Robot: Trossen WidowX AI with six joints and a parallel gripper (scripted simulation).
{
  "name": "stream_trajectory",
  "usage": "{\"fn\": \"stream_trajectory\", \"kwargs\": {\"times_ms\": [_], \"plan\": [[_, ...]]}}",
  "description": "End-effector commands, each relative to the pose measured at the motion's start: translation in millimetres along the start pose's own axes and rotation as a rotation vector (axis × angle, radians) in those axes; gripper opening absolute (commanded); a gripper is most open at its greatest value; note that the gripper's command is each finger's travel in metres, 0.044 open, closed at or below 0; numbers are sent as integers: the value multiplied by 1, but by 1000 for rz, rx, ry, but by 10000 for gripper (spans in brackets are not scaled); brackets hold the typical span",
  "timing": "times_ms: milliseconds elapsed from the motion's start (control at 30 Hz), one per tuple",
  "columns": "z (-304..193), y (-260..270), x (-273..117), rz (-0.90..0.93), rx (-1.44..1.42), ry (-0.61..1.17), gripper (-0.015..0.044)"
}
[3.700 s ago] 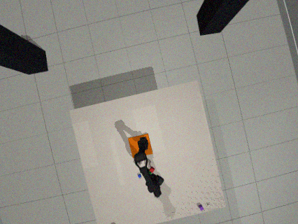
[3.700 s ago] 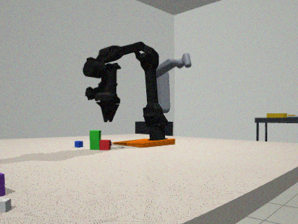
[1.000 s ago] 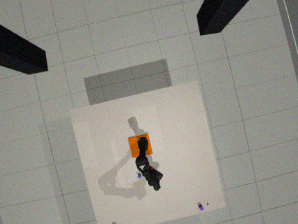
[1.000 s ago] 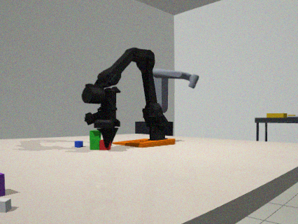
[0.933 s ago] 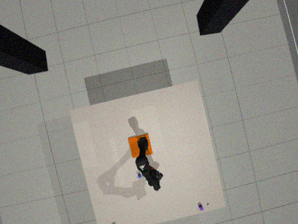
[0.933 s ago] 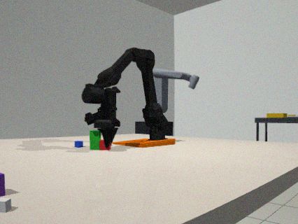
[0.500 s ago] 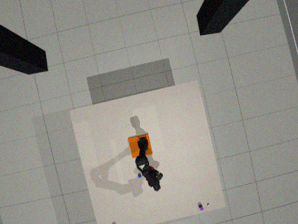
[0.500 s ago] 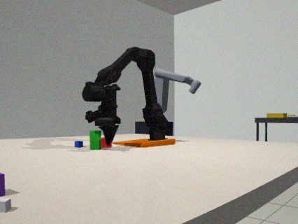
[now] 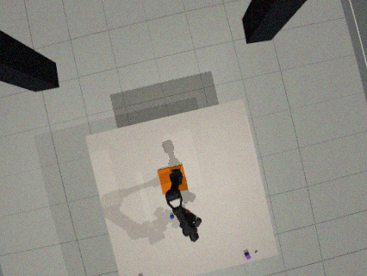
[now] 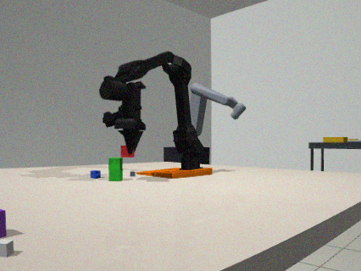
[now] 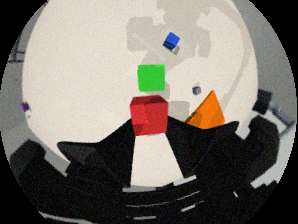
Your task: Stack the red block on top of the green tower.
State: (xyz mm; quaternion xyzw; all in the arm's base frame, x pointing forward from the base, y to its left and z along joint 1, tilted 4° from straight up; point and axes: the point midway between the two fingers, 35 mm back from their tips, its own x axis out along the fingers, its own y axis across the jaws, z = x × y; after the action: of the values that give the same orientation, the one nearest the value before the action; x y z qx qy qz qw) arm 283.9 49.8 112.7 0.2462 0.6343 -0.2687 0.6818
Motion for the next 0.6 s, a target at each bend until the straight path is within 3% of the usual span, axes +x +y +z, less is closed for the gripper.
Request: {"fn": "stream_trajectory", "kwargs": {"times_ms": [0,167,567], "plan": [[0,1,-23,10,5,-4,0],[0,1,-41,10,5,-4,0],[4,0,-42,10,5,-5,0]]}}
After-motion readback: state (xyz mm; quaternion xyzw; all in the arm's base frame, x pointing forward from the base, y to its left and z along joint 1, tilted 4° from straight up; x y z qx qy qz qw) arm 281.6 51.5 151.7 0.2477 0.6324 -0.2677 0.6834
